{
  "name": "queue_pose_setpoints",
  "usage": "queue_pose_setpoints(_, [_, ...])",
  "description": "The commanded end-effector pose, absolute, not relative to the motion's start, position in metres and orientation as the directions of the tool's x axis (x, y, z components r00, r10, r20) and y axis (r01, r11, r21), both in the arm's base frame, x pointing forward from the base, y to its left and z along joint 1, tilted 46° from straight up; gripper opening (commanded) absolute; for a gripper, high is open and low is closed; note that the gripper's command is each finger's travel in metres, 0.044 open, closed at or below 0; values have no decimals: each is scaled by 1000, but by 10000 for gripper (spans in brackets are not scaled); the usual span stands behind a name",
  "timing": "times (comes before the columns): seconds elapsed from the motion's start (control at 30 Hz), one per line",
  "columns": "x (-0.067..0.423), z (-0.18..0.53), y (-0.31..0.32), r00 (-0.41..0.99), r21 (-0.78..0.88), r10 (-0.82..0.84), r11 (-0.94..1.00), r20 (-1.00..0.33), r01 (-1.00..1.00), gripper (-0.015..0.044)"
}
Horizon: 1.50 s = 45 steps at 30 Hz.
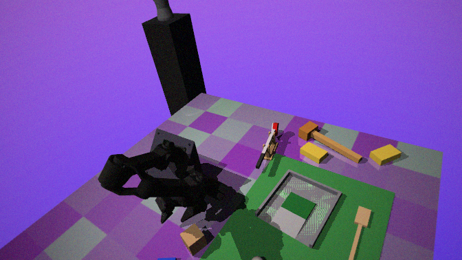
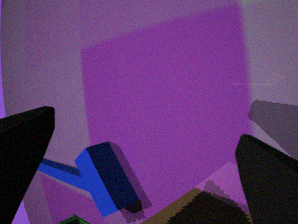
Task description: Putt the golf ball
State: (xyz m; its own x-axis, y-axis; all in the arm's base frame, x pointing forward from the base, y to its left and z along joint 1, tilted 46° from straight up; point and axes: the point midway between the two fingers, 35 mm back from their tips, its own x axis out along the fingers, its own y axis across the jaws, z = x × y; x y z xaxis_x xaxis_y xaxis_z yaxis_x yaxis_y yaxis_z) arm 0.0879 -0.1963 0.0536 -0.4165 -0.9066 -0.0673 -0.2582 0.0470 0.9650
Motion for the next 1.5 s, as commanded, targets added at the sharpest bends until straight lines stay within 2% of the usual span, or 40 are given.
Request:
queue_pose_setpoints(0.0, [89, 53, -196, -416, 964, -907, 46, -70, -263, 426])
queue_pose_setpoints(0.13, [109, 36, -189, -395, 923, -907, 18, -147, -384, 440])
queue_pose_setpoints(0.3, [158, -10, -159, -328, 774, -883, -60, -336, -631, 440])
queue_pose_setpoints(0.37, [165, -22, -147, -334, 775, -852, -125, -404, -619, 440])
queue_pose_setpoints(0.6, [225, -86, -73, -205, 469, -762, -144, -614, -871, 440])
queue_pose_setpoints(0.87, [254, -144, 24, -107, 204, -609, -92, -786, -975, 440])
queue_pose_setpoints(1.03, [254, -176, 77, -84, 108, -507, -18, -858, -994, 440])
queue_pose_setpoints(1.47, [251, -193, 62, -84, 105, -504, -14, -860, -994, 440])
